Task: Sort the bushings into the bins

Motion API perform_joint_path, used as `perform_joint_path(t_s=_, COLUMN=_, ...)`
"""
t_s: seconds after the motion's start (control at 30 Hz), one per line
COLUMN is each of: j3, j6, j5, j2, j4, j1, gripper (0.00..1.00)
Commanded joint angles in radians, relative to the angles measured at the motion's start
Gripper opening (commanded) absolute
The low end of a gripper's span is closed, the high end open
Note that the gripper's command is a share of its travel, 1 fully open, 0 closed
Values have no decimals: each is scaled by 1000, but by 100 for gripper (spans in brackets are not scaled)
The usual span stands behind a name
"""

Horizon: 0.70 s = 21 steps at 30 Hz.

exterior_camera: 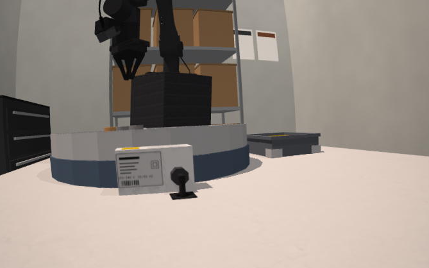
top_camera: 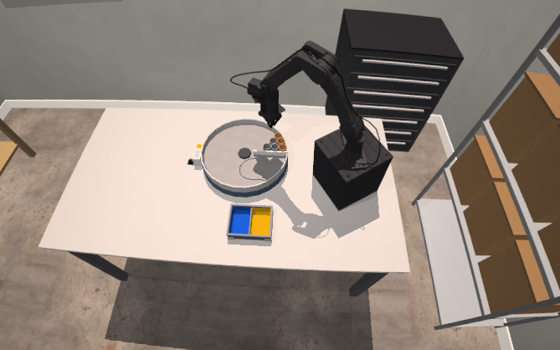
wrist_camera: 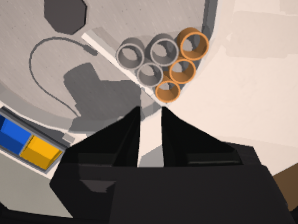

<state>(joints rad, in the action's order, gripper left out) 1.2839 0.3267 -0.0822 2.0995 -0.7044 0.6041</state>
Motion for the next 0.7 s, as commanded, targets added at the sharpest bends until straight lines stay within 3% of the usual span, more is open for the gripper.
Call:
perform_joint_path(t_s=0.0, j3=19, j6=-6, j5=-3, j2=-7, j4=3, j1=-3, gripper=17)
perform_joint_path(t_s=0.43, j3=25, j6=30, j5=-3, j2=19, j4=23, j1=-13, gripper=14)
perform_joint_path(t_s=0.67, j3=33, j6=215, j5=-3, j2=93, j4=91, j1=-39, gripper=14)
